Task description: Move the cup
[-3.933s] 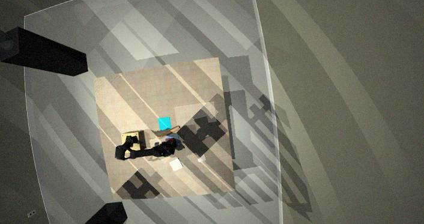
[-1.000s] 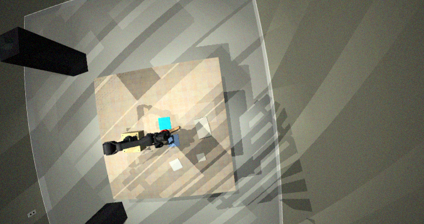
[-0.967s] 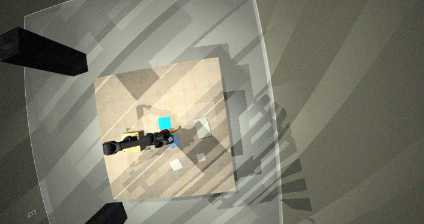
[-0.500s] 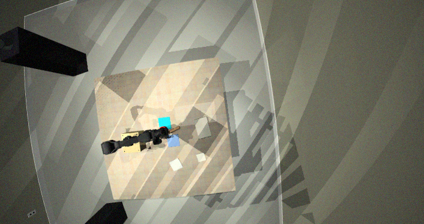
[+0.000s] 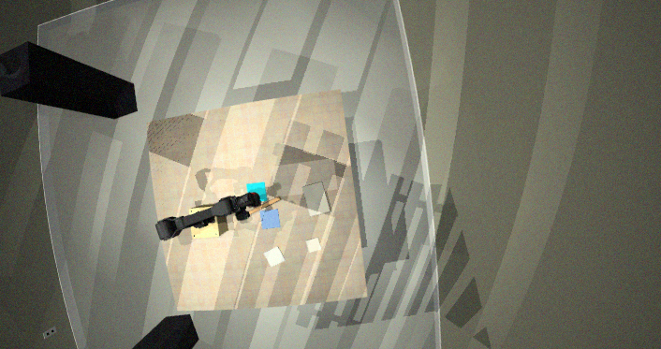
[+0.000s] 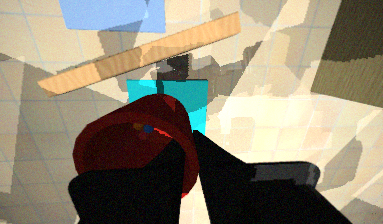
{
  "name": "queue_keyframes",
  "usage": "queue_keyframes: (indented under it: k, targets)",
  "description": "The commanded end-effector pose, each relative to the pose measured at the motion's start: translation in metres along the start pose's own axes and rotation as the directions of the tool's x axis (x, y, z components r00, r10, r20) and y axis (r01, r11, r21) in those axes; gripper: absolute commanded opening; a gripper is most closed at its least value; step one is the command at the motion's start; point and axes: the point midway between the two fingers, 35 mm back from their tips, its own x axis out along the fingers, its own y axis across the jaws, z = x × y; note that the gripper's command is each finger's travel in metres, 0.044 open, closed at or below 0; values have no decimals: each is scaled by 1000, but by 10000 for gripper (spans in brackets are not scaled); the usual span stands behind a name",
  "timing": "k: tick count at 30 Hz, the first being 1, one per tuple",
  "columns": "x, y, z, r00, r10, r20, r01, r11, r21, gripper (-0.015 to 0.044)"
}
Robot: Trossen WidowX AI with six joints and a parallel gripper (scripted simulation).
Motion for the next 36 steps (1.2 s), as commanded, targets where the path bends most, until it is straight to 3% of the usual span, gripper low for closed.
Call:
queue_keyframes:
  k: [1, 36]
  targets:
    - [-1, -3, -9, 1000, 0, -4, 0, 1000, 3, 0]
    - [37, -8, -22, 1000, -1, -6, 1, 1000, 3, 0]
